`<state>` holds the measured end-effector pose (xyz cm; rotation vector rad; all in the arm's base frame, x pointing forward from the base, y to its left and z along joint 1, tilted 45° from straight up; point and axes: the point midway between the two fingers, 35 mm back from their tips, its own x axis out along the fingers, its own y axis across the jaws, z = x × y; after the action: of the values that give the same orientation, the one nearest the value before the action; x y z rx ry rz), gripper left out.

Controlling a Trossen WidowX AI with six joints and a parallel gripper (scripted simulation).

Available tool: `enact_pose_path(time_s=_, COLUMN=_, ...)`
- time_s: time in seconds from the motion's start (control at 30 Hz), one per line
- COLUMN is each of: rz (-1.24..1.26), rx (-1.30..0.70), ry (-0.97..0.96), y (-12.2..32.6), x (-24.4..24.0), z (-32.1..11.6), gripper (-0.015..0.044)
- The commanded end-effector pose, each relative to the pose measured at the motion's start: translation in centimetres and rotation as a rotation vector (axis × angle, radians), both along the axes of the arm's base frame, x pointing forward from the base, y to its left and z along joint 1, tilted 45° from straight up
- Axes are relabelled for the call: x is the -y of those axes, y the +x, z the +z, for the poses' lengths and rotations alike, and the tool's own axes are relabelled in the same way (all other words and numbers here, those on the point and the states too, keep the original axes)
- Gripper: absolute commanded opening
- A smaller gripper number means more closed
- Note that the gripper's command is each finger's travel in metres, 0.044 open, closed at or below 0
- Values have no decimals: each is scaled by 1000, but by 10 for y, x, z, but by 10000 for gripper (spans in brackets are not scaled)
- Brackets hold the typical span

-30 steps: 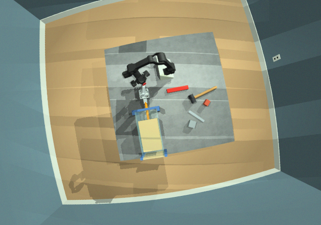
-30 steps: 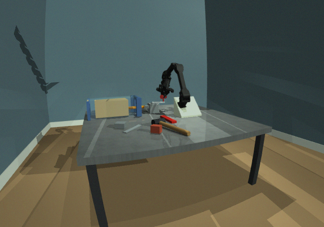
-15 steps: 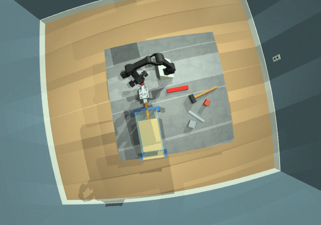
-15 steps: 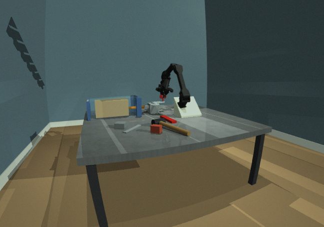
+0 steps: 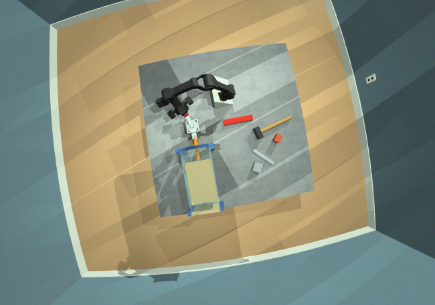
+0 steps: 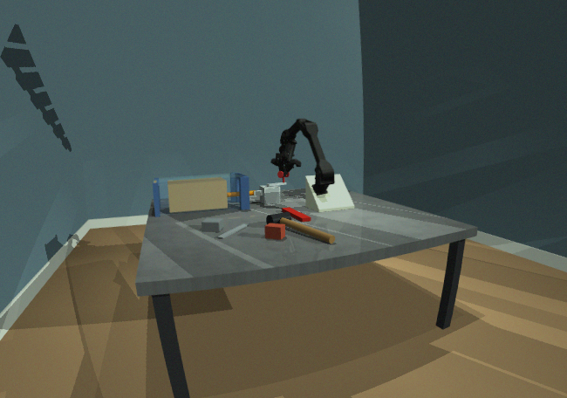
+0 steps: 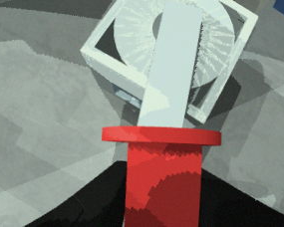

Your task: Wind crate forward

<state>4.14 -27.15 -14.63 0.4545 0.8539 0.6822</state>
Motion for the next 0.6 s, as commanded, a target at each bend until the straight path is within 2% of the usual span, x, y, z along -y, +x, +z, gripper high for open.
enact_pose_path(time_s=0.0, rz=-6, rx=8, ry=-15, y=7, x=6, z=-11, gripper=0)
enact_pose_path(time_s=0.57, rz=-6, rx=9, ry=-17, y=16, x=20, z=-22, gripper=0)
